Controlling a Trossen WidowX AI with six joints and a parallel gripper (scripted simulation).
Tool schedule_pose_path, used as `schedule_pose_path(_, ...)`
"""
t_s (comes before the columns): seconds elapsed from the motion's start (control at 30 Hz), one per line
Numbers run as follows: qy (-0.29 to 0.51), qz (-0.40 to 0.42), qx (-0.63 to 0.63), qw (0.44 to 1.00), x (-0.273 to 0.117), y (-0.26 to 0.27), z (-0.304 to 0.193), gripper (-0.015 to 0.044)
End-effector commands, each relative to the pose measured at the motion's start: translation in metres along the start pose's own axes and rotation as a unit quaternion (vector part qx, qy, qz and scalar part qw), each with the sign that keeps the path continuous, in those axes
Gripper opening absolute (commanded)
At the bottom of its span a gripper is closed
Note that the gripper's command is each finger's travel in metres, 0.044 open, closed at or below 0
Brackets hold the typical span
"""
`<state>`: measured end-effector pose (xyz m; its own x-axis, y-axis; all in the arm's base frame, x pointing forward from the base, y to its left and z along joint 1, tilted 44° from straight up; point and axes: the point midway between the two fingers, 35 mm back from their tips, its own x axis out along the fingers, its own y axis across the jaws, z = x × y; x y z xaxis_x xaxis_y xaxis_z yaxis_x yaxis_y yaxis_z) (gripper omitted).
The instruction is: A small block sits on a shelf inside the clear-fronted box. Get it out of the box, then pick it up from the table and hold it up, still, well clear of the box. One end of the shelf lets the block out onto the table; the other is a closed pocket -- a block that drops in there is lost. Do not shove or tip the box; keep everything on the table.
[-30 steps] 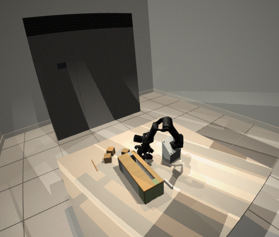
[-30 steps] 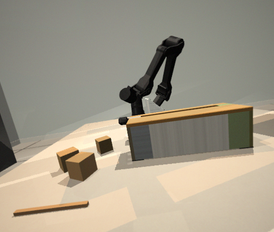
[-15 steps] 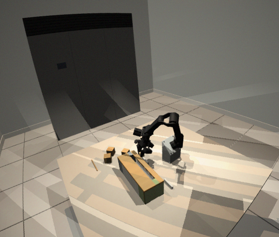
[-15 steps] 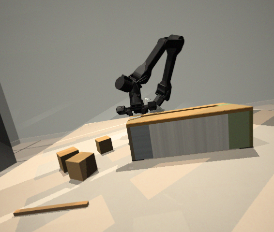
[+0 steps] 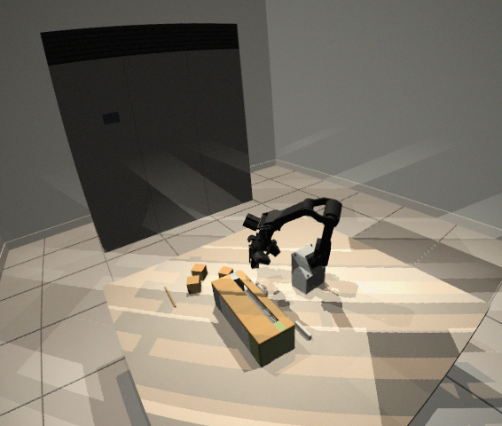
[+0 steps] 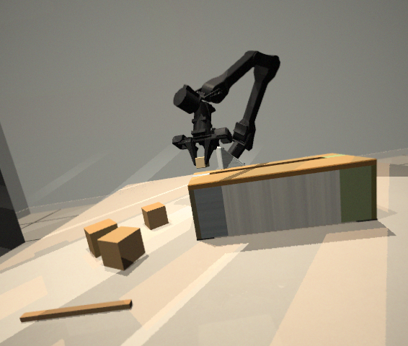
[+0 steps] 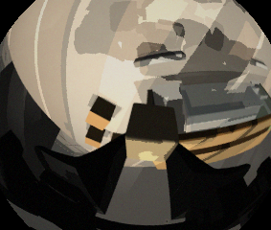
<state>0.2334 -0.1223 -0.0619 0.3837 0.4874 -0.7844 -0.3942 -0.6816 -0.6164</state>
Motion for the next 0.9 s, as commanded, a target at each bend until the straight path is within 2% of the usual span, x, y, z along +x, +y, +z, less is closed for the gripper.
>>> schedule_pose_path(0.0,0.011,0.020,0.035,0.999,-0.0189,0.0019,-0.0064,0.0000)
schedule_pose_path(0.87,0.015,0.027,0.051,0.998,-0.0264,0.0022,-0.0072,0.0000)
